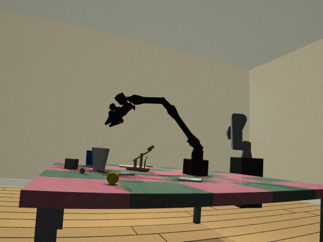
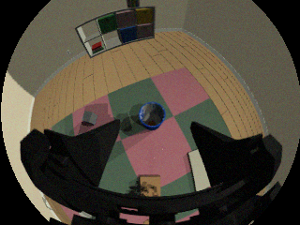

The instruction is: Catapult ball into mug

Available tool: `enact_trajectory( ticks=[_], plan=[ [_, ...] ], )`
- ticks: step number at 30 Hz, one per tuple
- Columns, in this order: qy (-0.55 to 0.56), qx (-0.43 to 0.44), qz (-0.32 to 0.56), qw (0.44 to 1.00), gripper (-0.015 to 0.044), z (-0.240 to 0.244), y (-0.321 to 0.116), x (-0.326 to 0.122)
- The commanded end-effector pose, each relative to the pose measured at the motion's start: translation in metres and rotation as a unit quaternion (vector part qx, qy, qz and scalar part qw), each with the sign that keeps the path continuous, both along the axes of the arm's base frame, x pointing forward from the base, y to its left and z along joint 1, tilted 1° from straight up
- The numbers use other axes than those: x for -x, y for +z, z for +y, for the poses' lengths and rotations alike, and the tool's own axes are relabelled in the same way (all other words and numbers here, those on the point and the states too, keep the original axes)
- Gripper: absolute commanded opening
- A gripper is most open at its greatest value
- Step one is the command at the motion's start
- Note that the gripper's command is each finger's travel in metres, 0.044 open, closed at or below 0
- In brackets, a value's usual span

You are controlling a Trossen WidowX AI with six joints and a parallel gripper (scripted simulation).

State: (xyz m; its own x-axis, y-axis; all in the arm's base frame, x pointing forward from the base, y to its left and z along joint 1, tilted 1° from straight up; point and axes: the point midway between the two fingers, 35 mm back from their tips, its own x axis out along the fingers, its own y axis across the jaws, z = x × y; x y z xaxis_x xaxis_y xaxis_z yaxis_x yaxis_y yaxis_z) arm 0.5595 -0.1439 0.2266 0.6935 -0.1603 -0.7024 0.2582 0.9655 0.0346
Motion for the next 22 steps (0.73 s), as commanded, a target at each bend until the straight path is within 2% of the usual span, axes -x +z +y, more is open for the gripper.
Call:
enact_trajectory(
  ticks=[1, 22],
  plan=[
    [0.0, -0.004, 0.004, 1.0, 0.044, 0.0004, -0.0046, -0.0008],
    [0.0, 0.0, 0.0, 1.0, 0.044, 0.0, -0.0003, -0.0001]
  ],
)
